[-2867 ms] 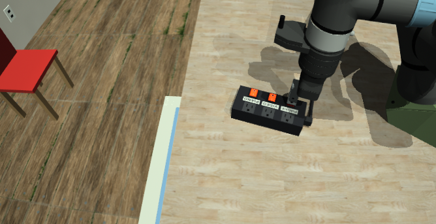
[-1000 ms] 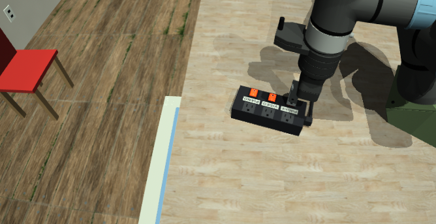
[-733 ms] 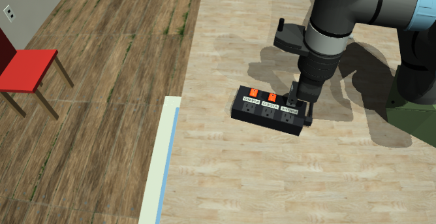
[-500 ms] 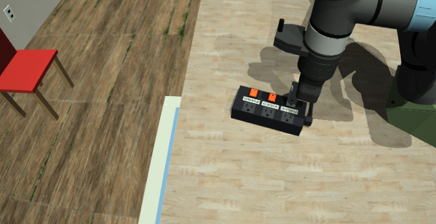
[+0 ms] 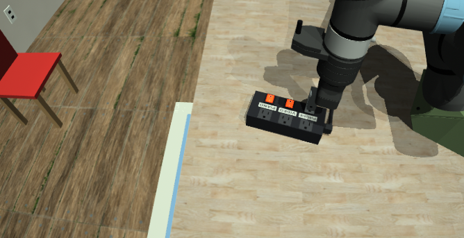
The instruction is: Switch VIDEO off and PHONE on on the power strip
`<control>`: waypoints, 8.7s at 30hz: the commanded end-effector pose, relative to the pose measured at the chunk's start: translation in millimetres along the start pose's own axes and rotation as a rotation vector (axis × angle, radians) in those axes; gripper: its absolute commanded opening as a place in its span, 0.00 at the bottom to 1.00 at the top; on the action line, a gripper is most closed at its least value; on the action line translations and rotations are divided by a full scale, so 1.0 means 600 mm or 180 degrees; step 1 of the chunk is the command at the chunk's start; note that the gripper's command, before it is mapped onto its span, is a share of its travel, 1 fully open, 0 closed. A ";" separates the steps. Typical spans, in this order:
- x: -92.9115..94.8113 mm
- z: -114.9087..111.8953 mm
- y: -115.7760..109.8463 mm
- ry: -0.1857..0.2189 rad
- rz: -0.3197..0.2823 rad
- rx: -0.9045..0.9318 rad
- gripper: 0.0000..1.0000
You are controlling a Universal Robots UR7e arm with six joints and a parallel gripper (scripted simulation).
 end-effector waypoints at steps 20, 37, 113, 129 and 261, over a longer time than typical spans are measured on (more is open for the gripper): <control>0.002 0.000 0.000 0.0001 -0.0003 0.0001 0.00; 0.003 0.000 0.000 0.0001 -0.0003 0.0001 0.00; -0.065 0.001 0.006 0.0001 -0.0003 0.0001 0.00; -0.088 0.019 0.075 -0.0003 0.0005 0.0001 0.00; -0.014 0.018 0.077 0.0001 -0.0003 0.0001 0.00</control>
Point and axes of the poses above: the point where the finger pads meet when closed, its own x axis out along the fingers, its own z axis across the jaws, y = z × x, the point moved 1 cm from there along -x, back along the fingers, and after that the axes turned 1 degree about x, right-handed, at the moved point
